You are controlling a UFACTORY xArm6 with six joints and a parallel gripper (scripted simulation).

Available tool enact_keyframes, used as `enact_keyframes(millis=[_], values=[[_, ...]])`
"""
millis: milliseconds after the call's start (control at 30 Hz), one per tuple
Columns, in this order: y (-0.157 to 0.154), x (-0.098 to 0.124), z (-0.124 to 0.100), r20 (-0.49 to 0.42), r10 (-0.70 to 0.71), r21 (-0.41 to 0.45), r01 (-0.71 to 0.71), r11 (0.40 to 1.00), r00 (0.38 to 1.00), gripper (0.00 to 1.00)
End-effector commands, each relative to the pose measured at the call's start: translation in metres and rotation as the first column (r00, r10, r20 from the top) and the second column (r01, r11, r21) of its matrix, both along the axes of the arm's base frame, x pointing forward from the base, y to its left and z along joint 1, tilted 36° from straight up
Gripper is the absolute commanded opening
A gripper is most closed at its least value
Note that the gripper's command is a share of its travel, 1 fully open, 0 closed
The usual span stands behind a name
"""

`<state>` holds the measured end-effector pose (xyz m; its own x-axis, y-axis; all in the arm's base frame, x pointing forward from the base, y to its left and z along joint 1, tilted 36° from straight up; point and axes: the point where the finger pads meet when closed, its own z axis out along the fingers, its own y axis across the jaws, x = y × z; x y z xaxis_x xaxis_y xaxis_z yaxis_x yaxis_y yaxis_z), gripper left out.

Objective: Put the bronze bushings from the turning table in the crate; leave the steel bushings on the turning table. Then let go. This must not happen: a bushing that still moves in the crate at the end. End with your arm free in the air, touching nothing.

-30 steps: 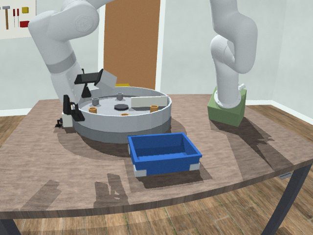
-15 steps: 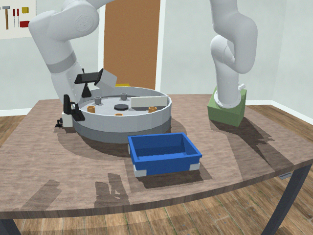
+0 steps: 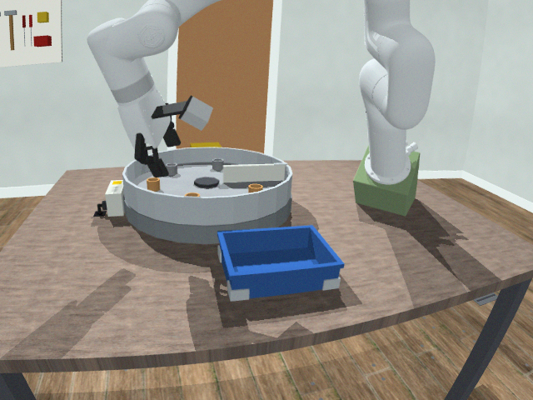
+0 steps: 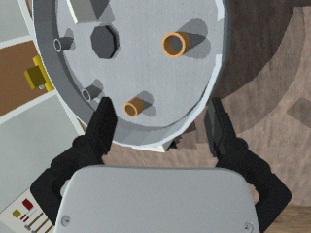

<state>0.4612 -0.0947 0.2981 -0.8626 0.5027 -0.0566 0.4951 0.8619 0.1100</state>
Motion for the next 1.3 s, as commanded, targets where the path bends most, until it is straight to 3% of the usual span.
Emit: enact_keyframes(millis=[0, 400, 467, 500, 967, 1033, 1100, 1267], values=[[-0.029, -0.022, -0.015, -0.003, -0.02, 0.058, 0.02, 0.998, 1.0, 1.0], [-0.088, -0.088, -0.056, 0.019, -0.104, 0.207, 0.098, 0.973, 0.994, 1.0], [-0.088, -0.088, -0.056, 0.019, -0.104, 0.207, 0.098, 0.973, 0.994, 1.0], [-0.099, -0.106, -0.066, 0.034, -0.132, 0.243, 0.12, 0.963, 0.991, 1.0], [-0.136, -0.19, -0.108, 0.153, -0.299, 0.385, 0.222, 0.896, 0.942, 1.0], [-0.136, -0.19, -0.108, 0.153, -0.299, 0.385, 0.222, 0.896, 0.942, 1.0], [-0.141, -0.213, -0.12, 0.198, -0.356, 0.414, 0.252, 0.875, 0.913, 1.0], [-0.145, -0.233, -0.13, 0.24, -0.409, 0.435, 0.279, 0.856, 0.881, 1.0]])
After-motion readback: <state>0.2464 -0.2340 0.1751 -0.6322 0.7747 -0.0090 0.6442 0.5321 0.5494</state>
